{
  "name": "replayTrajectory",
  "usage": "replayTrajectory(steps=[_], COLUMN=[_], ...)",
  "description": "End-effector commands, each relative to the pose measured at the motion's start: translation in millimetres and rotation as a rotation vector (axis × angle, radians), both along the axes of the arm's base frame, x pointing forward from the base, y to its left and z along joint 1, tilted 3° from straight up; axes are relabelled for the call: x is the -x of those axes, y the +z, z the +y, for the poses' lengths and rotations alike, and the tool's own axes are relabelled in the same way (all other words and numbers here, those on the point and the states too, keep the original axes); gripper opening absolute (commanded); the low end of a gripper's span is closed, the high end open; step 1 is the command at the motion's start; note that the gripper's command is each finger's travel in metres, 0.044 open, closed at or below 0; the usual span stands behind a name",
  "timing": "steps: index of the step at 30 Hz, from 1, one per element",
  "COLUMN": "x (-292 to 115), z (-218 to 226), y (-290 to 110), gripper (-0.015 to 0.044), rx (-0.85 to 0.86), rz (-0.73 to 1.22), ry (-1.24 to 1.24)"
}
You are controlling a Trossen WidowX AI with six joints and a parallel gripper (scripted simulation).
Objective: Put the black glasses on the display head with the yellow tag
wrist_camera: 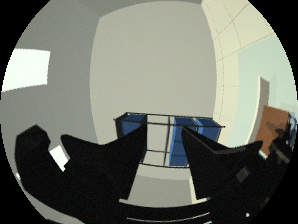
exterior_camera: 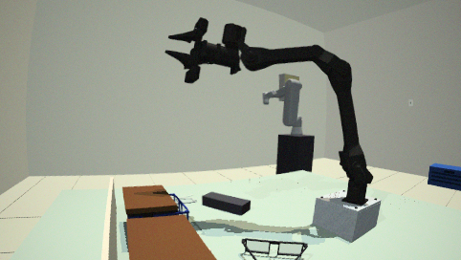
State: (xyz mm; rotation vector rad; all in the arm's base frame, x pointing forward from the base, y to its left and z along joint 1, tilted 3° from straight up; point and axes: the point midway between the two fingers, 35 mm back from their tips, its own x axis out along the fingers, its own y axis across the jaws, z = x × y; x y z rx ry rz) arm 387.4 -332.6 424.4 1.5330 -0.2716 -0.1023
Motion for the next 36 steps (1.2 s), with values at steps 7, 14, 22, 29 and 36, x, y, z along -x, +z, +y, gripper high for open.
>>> replayTrajectory(steps=[7,14,22,29,36], x=[-46,-37,27,110,131], z=[72,145,229,281,293], y=[-139,-243,-340,-395,-402], gripper=[0.0200,0.0200,0.0200,0.0200,0.0200], rx=[-0.068,-0.030,0.115,0.327,0.375], rz=[0.420,0.792,1.243,1.635,1.709], ry=[0.042,0.147,0.348,0.602,0.660])
